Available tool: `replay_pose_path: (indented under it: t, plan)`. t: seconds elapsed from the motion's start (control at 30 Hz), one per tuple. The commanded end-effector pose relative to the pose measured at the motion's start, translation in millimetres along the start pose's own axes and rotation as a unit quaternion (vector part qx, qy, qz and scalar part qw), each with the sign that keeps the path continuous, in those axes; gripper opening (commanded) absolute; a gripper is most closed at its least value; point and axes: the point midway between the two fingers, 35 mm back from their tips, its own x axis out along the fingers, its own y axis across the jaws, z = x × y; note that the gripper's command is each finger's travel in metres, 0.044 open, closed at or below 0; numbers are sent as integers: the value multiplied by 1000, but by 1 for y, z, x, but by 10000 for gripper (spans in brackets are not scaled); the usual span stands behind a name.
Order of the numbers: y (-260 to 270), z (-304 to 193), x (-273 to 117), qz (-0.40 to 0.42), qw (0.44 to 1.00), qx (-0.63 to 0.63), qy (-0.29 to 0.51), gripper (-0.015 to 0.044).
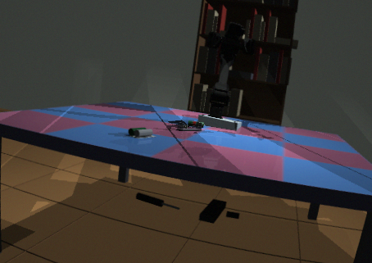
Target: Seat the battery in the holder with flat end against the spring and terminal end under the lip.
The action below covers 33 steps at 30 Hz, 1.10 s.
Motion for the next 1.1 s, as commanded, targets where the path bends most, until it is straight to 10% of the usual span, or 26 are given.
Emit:
replay_pose_path:
  t: [0.0,0.23,0.57,1.07]
  plan:
    - [-2,-5,1,-4,1000,8,11,374]
    - [-67,-155,-14,-177,901,254,304,230]
    - [-90,-268,-151,-504,489,499,508,230]
    - [-90,-273,-156,-514,472,502,511,230]
